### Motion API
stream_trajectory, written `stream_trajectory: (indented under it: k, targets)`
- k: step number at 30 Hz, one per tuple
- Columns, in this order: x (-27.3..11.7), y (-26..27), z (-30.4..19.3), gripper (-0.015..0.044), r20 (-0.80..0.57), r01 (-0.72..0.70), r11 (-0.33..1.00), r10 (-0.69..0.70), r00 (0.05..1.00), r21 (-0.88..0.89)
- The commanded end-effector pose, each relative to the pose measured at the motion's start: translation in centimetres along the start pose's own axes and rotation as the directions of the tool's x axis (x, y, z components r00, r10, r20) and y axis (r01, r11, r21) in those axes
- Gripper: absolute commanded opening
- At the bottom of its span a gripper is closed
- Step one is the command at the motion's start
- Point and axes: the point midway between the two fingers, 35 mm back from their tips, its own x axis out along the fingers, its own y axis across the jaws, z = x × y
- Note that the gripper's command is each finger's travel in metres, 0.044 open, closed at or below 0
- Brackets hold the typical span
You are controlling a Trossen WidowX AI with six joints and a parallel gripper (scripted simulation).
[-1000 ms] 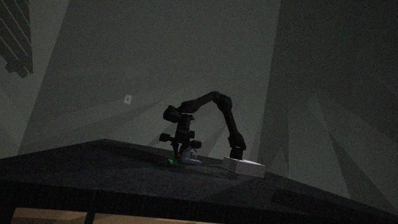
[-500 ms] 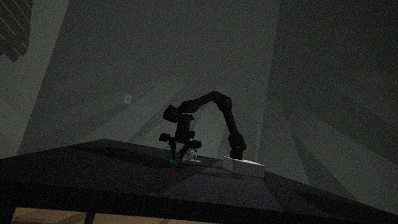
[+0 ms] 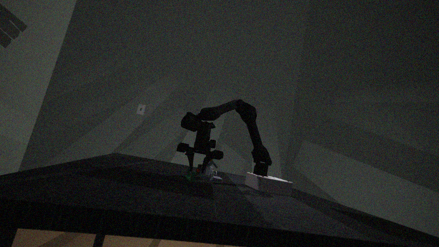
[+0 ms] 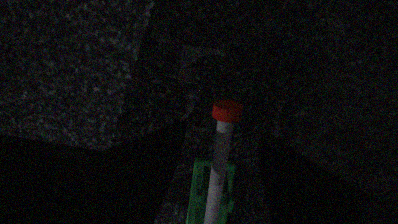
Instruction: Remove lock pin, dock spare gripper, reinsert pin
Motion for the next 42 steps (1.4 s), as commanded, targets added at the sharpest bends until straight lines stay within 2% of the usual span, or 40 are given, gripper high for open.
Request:
stream_trajectory:
  k: [1,21,26,28,32,42]
  targets:
    - [-1.0,0.0,0.2,0.02,0.0,0.0,1.0,0.0,1.0,0.0]
    - [-5.5,0.0,1.1,0.02,-0.005,-0.011,1.0,0.011,1.0,0.002]
    - [-4.7,0.0,0.9,0.0331,-0.006,-0.012,1.0,0.012,1.0,0.002]
    - [-5.5,-0.1,0.3,0.0279,-0.006,-0.012,1.0,0.012,1.0,-0.002]
    - [-10.4,-0.4,-3.7,0.018,-0.007,-0.013,1.0,0.013,1.0,-0.029]
    - [-11.0,-0.4,-4.4,0.018,-0.007,-0.013,0.999,0.013,1.0,-0.033]
